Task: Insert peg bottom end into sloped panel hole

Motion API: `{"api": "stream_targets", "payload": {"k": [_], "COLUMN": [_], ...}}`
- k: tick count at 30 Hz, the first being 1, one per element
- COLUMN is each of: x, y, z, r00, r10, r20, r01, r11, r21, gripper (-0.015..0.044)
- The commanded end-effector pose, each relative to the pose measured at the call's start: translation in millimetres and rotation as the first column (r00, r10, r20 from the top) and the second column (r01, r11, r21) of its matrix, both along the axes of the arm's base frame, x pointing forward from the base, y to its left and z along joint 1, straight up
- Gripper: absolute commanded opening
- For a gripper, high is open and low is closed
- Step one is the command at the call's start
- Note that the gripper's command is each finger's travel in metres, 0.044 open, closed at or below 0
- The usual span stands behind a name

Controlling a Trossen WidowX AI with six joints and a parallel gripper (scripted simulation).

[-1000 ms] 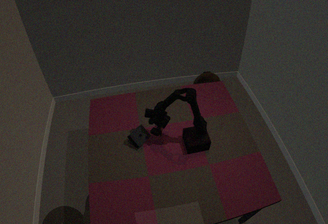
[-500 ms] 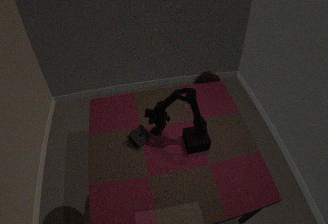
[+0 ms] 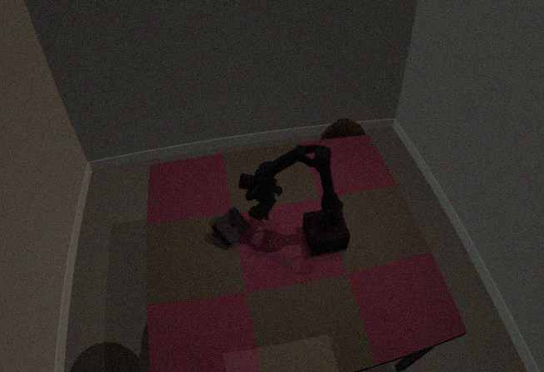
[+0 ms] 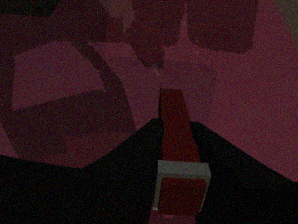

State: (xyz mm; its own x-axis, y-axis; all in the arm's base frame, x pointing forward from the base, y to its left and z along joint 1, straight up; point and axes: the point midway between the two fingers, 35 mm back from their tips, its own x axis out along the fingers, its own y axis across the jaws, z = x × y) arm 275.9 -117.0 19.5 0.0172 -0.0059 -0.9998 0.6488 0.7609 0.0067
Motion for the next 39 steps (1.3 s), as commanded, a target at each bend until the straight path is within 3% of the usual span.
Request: {"api": "stream_targets", "payload": {"k": [1,6,39], "x": [1,0,23], "y": [0,-1,17], "z": [21,41,48], "r00": [1.000,1.000,0.998], "r10": [-0.001,-0.002,-0.012], "r20": [0.008,0.009,0.061], "r01": [0.001,0.002,0.020], "r11": [1.000,1.000,0.989], "r21": [0.001,0.003,-0.145], "gripper": [0.0000,0.0000,0.0000]}}
